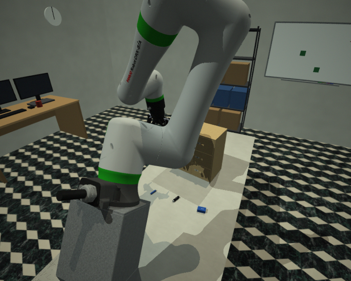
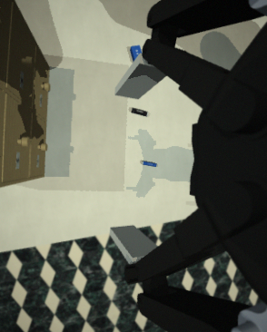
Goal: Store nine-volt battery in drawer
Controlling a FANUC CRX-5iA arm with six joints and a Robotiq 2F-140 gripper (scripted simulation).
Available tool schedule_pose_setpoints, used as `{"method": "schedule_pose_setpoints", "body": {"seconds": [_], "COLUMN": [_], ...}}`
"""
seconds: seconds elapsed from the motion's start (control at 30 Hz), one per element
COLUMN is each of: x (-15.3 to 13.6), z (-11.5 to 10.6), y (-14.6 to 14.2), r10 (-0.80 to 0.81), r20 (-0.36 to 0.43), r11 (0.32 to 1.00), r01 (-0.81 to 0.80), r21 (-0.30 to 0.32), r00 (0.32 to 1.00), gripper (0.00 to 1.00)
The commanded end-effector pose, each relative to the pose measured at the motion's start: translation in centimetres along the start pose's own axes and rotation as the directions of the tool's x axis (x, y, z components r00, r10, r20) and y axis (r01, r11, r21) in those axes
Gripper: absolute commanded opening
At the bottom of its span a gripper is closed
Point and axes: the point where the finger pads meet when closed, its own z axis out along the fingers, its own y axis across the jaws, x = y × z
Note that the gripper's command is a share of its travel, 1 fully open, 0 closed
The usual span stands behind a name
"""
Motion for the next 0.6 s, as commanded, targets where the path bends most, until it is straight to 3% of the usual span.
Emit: {"method": "schedule_pose_setpoints", "body": {"seconds": [0.0, 0.57], "x": [0.7, 2.0], "z": [0.8, 2.4], "y": [0.1, 0.1], "r10": [0.005, 0.005], "r20": [-0.094, -0.271], "r11": [1.0, 1.0], "r01": [-0.005, -0.006], "r21": [-0.005, -0.004], "r00": [0.996, 0.963], "gripper": [1.0, 1.0]}}
